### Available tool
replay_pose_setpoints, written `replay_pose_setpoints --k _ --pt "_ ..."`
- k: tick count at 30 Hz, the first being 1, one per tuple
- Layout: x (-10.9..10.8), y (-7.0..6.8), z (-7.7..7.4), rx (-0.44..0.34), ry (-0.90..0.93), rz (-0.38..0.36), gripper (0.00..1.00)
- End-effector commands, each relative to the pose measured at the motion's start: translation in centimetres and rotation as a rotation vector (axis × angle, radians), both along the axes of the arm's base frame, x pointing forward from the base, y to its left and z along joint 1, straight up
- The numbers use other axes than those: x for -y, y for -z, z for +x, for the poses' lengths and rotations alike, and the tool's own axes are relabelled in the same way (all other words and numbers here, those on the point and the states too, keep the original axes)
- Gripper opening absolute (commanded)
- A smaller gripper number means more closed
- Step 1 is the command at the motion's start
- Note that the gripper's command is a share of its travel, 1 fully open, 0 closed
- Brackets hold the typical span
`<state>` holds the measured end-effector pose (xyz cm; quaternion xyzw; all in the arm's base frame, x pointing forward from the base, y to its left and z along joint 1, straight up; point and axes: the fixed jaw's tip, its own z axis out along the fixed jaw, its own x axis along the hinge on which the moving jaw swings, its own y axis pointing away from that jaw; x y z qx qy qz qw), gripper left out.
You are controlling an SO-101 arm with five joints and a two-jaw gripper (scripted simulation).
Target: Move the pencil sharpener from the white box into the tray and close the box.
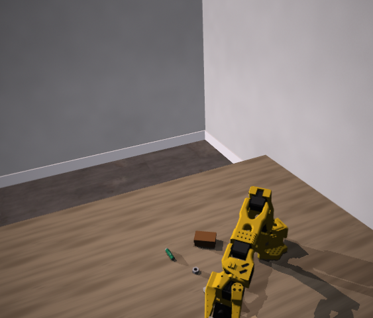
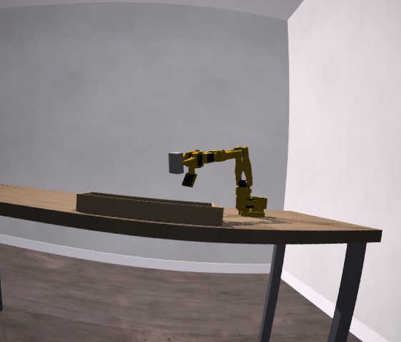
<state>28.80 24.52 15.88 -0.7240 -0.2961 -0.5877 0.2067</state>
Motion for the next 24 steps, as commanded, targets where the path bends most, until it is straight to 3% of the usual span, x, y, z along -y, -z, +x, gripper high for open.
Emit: replay_pose_setpoints --k 1,24 --pt "-0.3 -1.2 -0.2 0.031 -0.009 0.042 0.21" --pt "-1.0 1.8 0.2 0.022 -0.012 0.051 0.21"
